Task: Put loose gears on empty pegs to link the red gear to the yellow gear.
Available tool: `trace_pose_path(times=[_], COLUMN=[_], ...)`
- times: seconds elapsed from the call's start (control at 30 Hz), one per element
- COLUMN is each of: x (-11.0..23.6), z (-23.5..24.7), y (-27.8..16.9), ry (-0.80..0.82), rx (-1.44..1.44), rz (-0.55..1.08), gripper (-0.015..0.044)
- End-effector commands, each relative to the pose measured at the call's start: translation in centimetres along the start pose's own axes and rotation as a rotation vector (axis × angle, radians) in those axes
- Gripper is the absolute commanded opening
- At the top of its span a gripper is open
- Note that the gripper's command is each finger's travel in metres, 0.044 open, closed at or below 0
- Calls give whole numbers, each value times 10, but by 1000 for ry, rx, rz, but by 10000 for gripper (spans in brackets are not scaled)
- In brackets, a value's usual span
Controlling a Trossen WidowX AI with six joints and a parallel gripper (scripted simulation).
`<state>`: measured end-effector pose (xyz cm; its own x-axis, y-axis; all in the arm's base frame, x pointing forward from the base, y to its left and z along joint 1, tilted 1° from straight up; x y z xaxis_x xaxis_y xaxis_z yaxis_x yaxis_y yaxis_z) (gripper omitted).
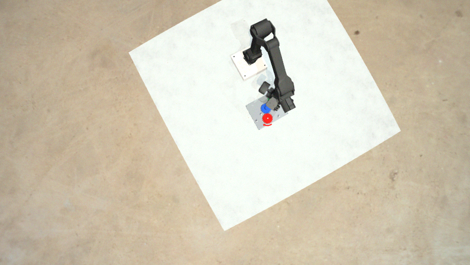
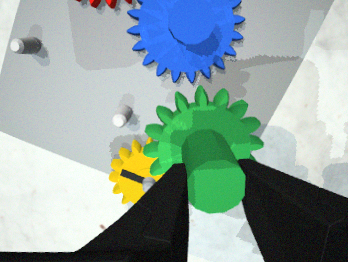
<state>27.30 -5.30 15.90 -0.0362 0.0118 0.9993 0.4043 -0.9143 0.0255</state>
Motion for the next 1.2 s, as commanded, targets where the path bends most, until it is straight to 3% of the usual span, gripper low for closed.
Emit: trace_pose_path(times=[0.0,0.7,1.17], x=[1,-19,-40], z=[0,0,1], y=[0,0,0], ry=[6,6,6], rx=[-32,135,-74], rz=[-1,-2,-1], gripper=[0,0,0])
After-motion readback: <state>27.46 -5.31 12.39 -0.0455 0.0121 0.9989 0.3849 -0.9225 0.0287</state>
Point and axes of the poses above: the point midway between the two fingers, 35 mm back from their tips, its own x axis back along the fingers, its own z axis across the jaws, y = z × x, the point moved 8 cm from there along x, back along the fingers, and after that the axes turned 5 degrees about x, right-handed, at the moved point
